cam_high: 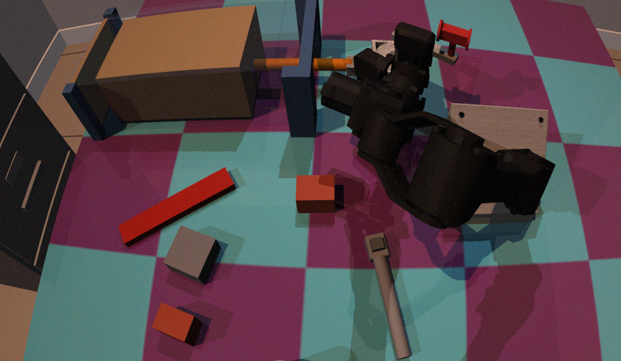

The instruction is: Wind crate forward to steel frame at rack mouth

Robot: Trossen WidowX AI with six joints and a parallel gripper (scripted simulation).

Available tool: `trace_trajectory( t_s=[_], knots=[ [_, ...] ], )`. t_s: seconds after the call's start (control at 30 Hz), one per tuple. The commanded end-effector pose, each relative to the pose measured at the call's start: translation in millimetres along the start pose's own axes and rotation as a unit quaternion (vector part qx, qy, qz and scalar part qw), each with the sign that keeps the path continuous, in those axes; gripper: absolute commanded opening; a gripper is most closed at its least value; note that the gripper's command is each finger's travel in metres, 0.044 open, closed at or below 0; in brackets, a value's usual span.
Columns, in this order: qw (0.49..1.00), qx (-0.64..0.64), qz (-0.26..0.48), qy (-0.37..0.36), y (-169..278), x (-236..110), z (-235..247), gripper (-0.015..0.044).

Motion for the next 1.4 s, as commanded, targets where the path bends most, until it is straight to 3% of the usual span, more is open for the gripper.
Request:
trace_trajectory(
  t_s=[0.0, 1.37],
  knots=[
    [1.000, 0.006, -0.002, 0.003, -4.3, -1.7, 0.8, 0.0000],
    [1.000, 0.000, 0.007, 0.001, -0.9, -1.3, 16.5, 0.0000]
  ],
)
Point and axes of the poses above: the point midway between the two fingers, 35 mm back from their tips, its own x axis out along the fingers, its own z axis across the jaws, y = z × x, the point moved 4 cm from there along -x, back along the fingers, and after that the axes turned 15 degrees about x, right-handed, at the moved point
